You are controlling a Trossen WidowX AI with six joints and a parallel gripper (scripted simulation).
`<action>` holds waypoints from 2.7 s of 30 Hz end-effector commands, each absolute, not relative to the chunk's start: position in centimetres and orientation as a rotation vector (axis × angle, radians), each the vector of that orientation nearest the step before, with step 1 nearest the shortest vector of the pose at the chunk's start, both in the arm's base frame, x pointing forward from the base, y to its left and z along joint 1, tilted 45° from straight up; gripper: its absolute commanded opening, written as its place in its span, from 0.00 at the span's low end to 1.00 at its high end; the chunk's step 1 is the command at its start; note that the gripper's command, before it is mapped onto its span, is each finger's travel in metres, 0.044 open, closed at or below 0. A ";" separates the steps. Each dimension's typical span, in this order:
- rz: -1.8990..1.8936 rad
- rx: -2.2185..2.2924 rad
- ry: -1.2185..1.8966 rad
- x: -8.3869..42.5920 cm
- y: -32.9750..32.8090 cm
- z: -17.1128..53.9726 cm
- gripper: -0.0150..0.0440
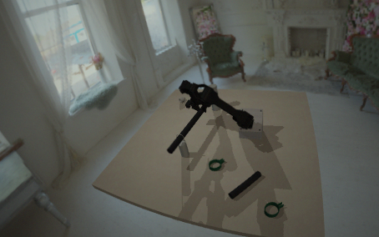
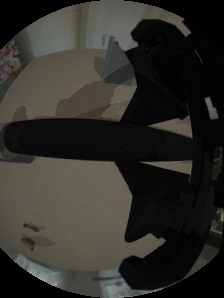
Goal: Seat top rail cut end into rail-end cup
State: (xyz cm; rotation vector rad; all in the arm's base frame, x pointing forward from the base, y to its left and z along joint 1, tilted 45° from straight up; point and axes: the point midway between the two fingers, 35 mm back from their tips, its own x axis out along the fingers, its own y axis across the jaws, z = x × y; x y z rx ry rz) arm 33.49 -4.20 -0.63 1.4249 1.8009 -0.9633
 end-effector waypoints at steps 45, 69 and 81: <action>-0.962 1.420 1.789 34.0 -5.2 -0.7 0.25; -0.962 1.416 1.820 33.7 -4.7 -0.9 0.25; -0.962 1.415 1.819 33.8 -5.2 -0.9 0.25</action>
